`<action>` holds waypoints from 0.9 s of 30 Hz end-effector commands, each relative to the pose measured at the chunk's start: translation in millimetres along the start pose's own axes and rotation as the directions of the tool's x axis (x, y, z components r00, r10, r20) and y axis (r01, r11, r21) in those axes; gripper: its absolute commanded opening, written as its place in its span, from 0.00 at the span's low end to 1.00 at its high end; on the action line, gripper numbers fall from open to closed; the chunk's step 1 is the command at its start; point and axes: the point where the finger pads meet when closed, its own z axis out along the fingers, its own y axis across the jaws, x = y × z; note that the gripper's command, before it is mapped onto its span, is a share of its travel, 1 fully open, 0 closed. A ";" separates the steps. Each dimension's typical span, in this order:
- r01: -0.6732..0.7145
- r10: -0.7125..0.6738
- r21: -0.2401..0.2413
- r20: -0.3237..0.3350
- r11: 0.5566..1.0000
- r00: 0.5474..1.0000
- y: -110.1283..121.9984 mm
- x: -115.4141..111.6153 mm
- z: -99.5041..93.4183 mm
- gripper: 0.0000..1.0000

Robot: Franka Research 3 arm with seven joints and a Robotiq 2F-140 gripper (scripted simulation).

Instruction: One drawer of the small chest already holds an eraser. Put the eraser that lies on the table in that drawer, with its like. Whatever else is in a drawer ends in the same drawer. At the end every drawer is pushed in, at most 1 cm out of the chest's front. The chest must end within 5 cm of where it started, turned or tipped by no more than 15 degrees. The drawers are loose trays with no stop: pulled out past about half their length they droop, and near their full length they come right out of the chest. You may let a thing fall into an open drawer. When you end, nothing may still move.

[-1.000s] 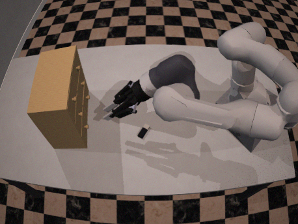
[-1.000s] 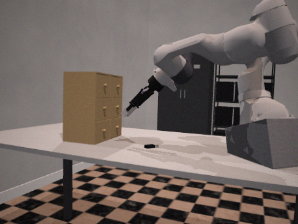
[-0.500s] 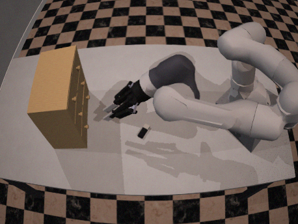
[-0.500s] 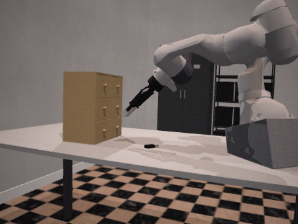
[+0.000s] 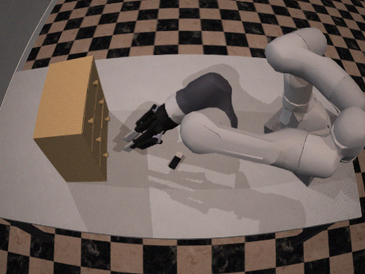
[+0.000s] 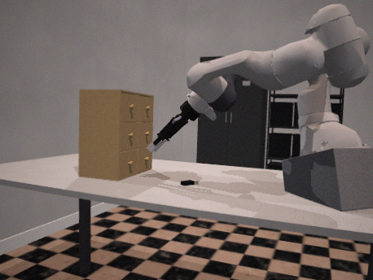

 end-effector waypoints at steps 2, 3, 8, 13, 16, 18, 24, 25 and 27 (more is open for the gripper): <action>0.005 -0.005 -0.004 0.000 1.000 1.000 -0.1 3.5 22.2 0.20; 0.005 -0.005 -0.004 0.000 1.000 1.000 -0.1 4.2 27.4 0.20; 0.005 -0.005 -0.004 0.000 1.000 1.000 0.0 7.4 52.3 0.20; 0.005 -0.005 -0.004 0.000 1.000 1.000 0.0 8.9 64.2 0.20; 0.005 -0.005 -0.004 0.000 1.000 1.000 0.0 9.9 72.3 0.20; 0.005 -0.005 -0.004 0.000 1.000 1.000 0.0 10.3 75.5 0.20; 0.005 -0.005 -0.004 0.000 1.000 1.000 0.0 10.6 77.6 0.20; 0.005 -0.005 -0.004 0.000 1.000 1.000 0.0 10.6 77.6 0.20; 0.005 -0.005 -0.004 0.000 1.000 1.000 0.0 10.6 77.6 0.20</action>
